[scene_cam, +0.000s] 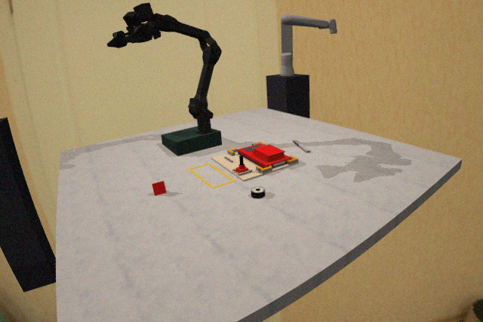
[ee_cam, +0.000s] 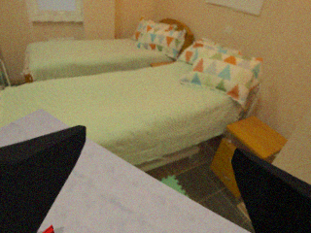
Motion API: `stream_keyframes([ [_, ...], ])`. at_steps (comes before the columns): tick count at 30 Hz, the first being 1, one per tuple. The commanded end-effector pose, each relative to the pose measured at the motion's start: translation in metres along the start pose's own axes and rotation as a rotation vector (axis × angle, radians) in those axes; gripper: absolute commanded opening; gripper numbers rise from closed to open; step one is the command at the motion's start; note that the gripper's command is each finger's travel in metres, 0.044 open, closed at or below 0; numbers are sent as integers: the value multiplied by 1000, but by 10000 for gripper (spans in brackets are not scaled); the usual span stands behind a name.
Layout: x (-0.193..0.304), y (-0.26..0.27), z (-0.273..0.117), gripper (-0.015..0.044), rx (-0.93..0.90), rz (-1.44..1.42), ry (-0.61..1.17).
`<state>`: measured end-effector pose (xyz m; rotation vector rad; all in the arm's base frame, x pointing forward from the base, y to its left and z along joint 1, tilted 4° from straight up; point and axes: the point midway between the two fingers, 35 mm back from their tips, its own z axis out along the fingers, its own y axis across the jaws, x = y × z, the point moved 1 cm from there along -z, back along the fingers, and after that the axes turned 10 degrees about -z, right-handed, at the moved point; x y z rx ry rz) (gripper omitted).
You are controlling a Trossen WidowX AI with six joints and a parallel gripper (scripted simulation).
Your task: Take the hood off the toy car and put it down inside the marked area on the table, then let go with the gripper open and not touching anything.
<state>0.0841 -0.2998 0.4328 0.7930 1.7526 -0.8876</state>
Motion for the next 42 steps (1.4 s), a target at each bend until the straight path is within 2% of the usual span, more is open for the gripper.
stream_keyframes([
  [1,12,30,28,440,-107,31,72],
  [10,38,111,73,440,-327,47,239],
  [21,80,227,86,440,-568,0,456],
  [32,130,342,60,440,-755,-137,678],
  [42,190,428,9,440,-848,-366,875],
])
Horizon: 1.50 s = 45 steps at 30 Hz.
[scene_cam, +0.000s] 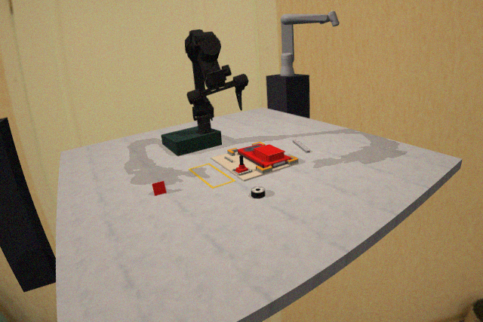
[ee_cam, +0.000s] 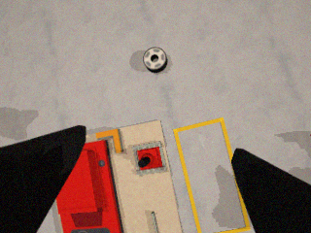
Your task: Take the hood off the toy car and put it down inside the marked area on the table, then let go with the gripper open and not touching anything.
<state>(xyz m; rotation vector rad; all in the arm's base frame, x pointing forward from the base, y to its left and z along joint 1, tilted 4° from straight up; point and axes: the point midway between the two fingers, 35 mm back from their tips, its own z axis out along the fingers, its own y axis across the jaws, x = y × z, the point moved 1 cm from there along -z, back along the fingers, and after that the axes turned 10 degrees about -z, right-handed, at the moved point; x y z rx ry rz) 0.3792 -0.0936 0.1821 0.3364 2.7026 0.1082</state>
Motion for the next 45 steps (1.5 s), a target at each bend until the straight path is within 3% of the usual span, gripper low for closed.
stream_keyframes([
  [1,15,37,27,440,-7,-66,112],
  [16,102,154,93,440,58,-365,453],
  [45,114,155,103,440,60,-368,457],
])
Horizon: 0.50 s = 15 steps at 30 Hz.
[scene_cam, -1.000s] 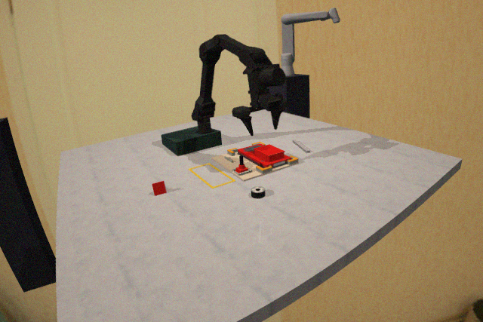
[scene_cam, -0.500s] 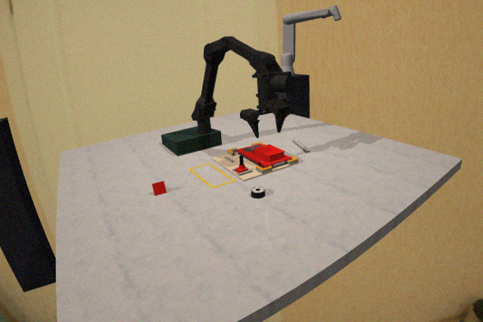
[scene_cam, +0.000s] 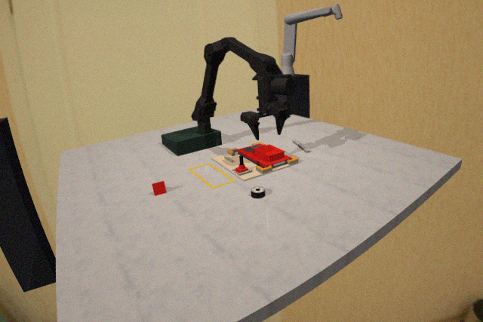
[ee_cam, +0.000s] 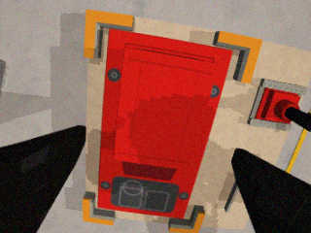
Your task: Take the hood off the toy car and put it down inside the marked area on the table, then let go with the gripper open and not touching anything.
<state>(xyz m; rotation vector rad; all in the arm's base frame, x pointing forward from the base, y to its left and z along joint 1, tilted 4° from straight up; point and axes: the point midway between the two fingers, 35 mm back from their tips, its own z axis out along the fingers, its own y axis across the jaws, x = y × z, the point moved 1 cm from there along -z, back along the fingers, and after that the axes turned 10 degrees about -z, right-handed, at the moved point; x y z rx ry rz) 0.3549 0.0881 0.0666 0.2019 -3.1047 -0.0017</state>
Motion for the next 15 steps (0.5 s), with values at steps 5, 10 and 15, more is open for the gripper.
stream_keyframes([
  [5,1,0,7,440,4,3,5],
  [10,0,0,10,440,4,3,5],
  [15,0,0,13,440,4,3,5],
])
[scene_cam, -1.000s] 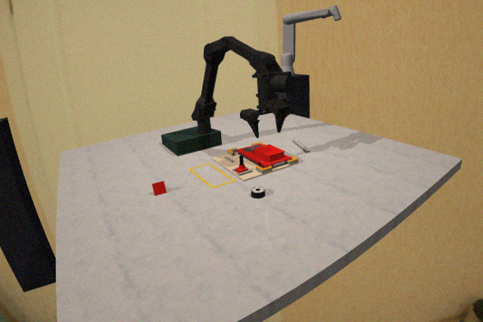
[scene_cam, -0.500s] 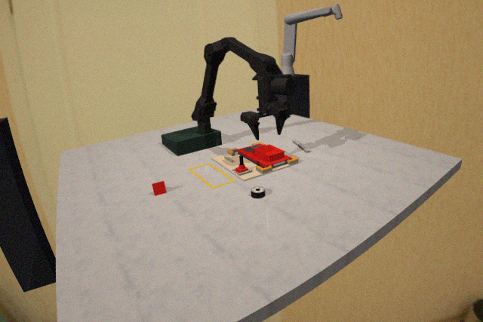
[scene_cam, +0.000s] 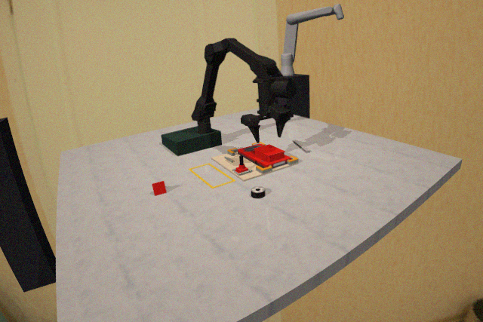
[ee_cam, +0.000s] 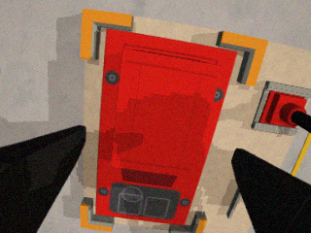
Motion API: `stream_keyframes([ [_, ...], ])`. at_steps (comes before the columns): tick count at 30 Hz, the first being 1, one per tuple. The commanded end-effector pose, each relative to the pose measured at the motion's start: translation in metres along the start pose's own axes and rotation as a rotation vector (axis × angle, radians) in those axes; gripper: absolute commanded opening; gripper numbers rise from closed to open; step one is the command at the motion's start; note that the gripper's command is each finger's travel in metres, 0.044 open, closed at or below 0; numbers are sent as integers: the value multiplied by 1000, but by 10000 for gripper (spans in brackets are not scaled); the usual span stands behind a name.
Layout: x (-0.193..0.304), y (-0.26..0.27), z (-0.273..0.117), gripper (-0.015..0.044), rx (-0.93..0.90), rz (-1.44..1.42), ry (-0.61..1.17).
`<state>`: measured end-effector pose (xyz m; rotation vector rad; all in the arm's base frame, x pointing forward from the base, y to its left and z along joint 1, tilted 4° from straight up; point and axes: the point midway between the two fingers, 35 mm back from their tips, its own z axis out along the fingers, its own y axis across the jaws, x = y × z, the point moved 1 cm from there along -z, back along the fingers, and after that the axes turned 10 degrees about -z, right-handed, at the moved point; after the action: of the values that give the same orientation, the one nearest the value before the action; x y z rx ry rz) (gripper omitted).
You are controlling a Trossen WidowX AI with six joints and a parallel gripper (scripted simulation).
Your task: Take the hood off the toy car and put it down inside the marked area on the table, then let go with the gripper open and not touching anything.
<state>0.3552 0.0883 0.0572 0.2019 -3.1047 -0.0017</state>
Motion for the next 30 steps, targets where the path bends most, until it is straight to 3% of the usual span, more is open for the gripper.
stream_keyframes([
  [1,1,0,4,440,4,3,5],
  [30,0,0,22,440,4,3,5],
])
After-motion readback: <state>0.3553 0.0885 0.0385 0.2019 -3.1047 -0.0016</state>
